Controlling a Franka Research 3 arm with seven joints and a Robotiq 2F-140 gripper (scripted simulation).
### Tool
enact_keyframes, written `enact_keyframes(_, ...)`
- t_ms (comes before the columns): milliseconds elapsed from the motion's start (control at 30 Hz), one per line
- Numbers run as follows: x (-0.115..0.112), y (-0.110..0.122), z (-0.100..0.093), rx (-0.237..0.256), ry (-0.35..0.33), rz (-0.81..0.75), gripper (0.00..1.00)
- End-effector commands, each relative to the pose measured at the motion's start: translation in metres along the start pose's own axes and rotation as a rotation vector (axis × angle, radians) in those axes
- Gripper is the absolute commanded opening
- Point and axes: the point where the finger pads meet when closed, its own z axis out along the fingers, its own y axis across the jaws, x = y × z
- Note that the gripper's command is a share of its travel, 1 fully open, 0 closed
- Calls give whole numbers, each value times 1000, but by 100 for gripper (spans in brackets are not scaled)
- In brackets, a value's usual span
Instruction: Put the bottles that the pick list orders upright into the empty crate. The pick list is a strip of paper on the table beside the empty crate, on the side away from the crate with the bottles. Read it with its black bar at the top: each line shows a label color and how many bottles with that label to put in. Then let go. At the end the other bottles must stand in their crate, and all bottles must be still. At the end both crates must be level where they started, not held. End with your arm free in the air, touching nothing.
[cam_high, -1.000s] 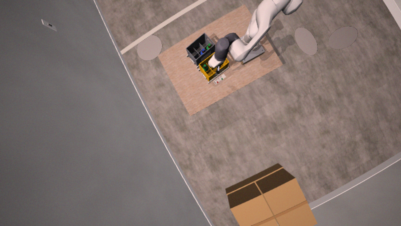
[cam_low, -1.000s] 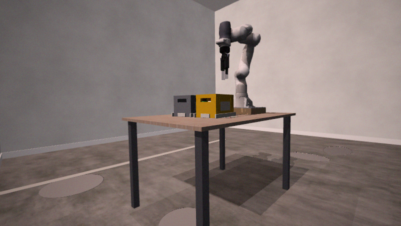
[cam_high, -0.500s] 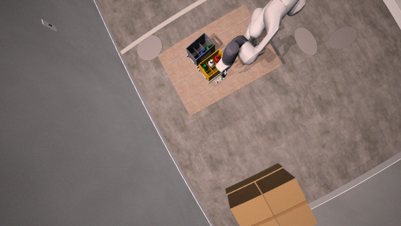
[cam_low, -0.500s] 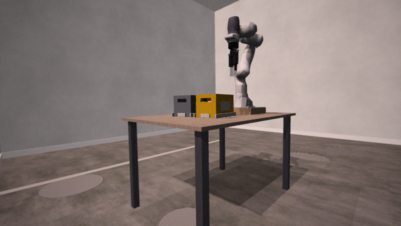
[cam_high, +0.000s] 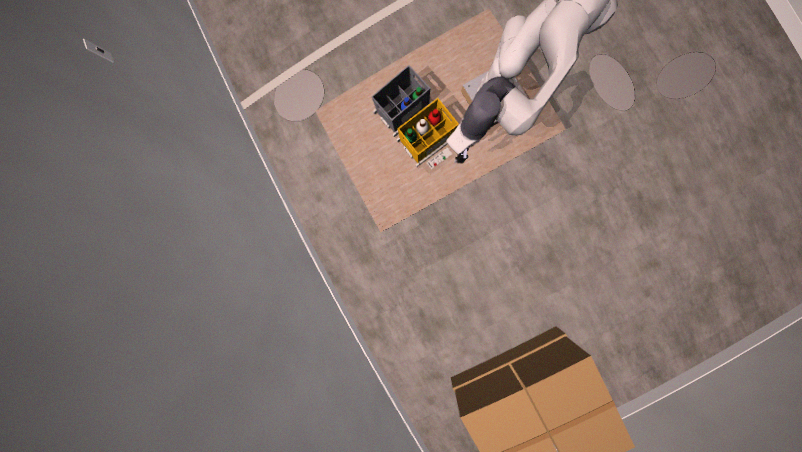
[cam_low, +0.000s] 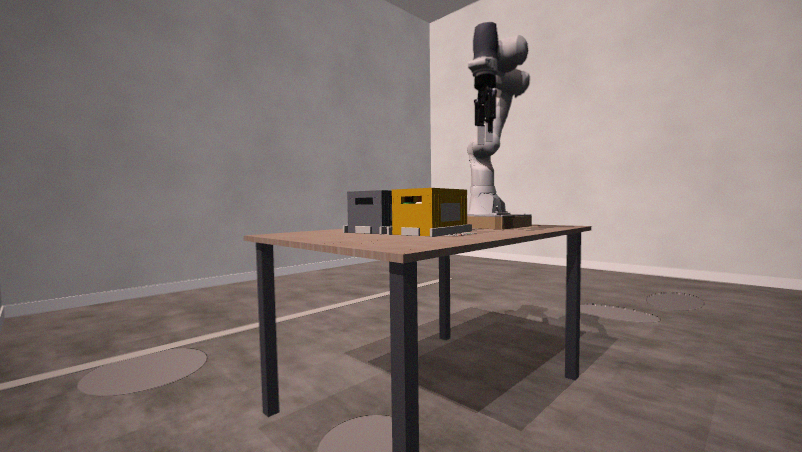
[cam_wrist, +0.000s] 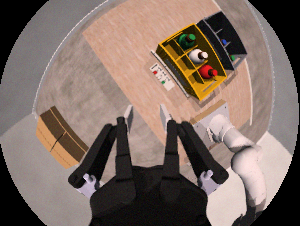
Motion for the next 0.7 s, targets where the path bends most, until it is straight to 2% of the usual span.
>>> enact_keyframes(0,-11,-3,-3,-11,-12,48,38)
enact_keyframes(333,-49,-31,-20,-11,-12,48,38)
enact_keyframes(667,-49,-32,-20,-11,-12,48,38)
